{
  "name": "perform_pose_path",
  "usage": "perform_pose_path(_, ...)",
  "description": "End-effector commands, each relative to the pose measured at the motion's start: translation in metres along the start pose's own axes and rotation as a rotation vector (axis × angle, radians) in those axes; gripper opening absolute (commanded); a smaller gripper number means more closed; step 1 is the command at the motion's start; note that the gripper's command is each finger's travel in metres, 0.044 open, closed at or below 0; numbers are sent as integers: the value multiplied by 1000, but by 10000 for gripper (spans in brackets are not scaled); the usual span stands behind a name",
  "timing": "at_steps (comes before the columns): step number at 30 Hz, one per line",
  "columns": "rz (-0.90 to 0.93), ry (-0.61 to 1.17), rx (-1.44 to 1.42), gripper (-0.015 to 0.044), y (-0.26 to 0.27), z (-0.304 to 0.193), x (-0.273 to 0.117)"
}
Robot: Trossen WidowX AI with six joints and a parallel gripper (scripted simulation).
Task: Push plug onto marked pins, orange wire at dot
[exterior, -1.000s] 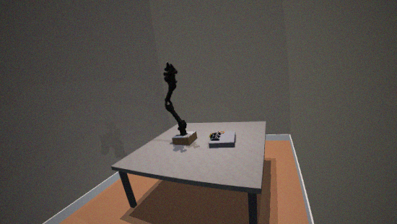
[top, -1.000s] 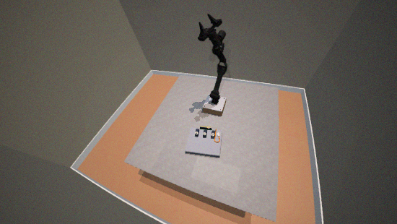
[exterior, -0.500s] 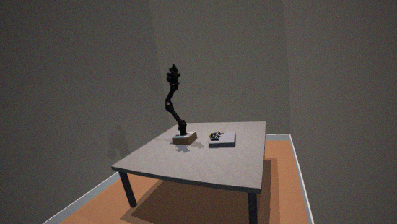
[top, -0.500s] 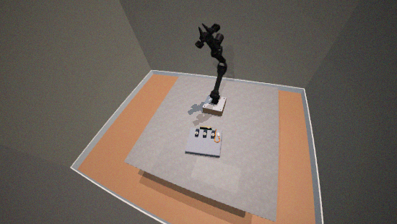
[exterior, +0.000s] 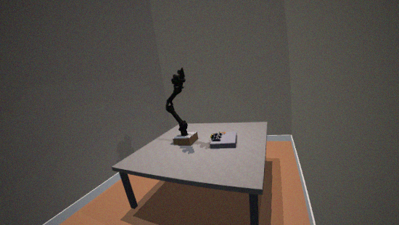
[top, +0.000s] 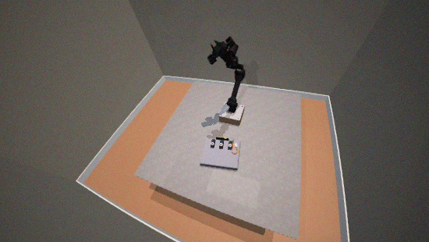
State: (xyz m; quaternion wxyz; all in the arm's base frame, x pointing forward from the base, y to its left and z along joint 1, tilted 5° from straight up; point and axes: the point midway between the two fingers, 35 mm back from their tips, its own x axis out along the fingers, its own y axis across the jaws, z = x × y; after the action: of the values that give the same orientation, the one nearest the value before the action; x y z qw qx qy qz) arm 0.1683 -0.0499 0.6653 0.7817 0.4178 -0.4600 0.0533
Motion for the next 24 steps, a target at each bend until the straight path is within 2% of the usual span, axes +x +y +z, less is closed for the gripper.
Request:
perform_pose_path(1,-29,60,-77,115,-18,-19,-5)
perform_pose_path(24,-128,385,-447,115,-113,-109,-51)
